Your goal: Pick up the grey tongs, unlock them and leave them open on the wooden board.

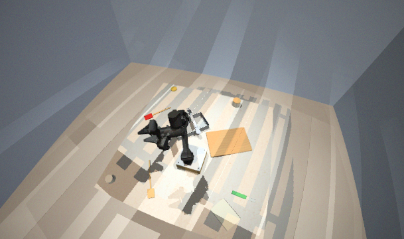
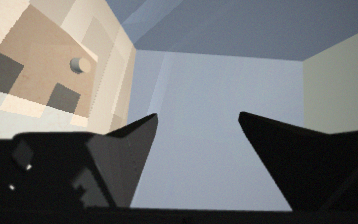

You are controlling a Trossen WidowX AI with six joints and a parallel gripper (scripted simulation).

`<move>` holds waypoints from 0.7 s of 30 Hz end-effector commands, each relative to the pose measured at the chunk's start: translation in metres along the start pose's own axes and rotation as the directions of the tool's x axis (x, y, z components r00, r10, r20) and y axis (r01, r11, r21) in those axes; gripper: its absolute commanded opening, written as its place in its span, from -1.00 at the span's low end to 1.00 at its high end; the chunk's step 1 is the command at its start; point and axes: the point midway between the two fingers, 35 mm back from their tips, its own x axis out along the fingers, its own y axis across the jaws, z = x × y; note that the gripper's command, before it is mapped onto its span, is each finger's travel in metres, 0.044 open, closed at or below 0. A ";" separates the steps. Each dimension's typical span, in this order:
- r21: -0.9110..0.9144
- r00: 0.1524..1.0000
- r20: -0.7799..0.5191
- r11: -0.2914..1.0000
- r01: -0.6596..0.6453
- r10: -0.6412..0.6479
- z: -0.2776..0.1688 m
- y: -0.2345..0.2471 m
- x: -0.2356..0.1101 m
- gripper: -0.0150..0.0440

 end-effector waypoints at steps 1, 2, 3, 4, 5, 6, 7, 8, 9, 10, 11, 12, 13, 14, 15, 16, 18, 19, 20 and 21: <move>-0.001 1.000 0.005 1.000 0.001 -0.001 0.001 0.000 0.000 0.78; 0.004 1.000 0.010 1.000 0.003 -0.003 0.002 0.000 0.000 0.69; 0.010 1.000 0.025 1.000 0.006 -0.006 0.004 -0.001 -0.001 0.60; 0.018 0.999 0.041 1.000 0.010 -0.011 0.007 -0.001 -0.001 0.51; 0.019 0.998 0.060 1.000 0.013 -0.014 0.012 -0.002 -0.002 0.42; 0.011 0.996 0.085 1.000 0.019 -0.020 0.018 -0.002 -0.003 0.39; 0.013 0.994 0.109 1.000 0.022 -0.024 0.024 -0.003 -0.004 0.39; 0.015 0.989 0.142 1.000 0.027 -0.029 0.032 -0.003 -0.006 0.39; 0.017 0.982 0.184 0.999 0.033 -0.035 0.041 -0.004 -0.009 0.39; 0.012 0.971 0.233 0.999 0.044 -0.046 0.050 -0.006 -0.013 0.39; 0.009 0.959 0.277 0.998 0.054 -0.055 0.058 -0.008 -0.016 0.39; 0.014 0.948 0.314 0.998 0.058 -0.059 0.067 -0.008 -0.020 0.39; 0.036 0.936 0.346 0.998 0.055 -0.064 0.074 -0.008 -0.025 0.39; 0.040 0.918 0.390 0.998 0.058 -0.069 0.085 -0.009 -0.031 0.39; 0.044 0.896 0.438 0.997 0.061 -0.074 0.096 -0.010 -0.038 0.39; 0.042 0.891 0.447 0.997 0.064 -0.076 0.098 -0.010 -0.039 0.39; 0.052 0.880 0.469 0.997 0.064 -0.081 0.101 -0.011 -0.042 0.39; 0.054 0.869 0.488 0.996 0.064 -0.082 0.106 -0.011 -0.045 0.39; 0.054 0.853 0.516 0.996 0.067 -0.085 0.112 -0.011 -0.050 0.39; 0.066 0.833 0.546 0.996 0.065 -0.091 0.118 -0.011 -0.056 0.39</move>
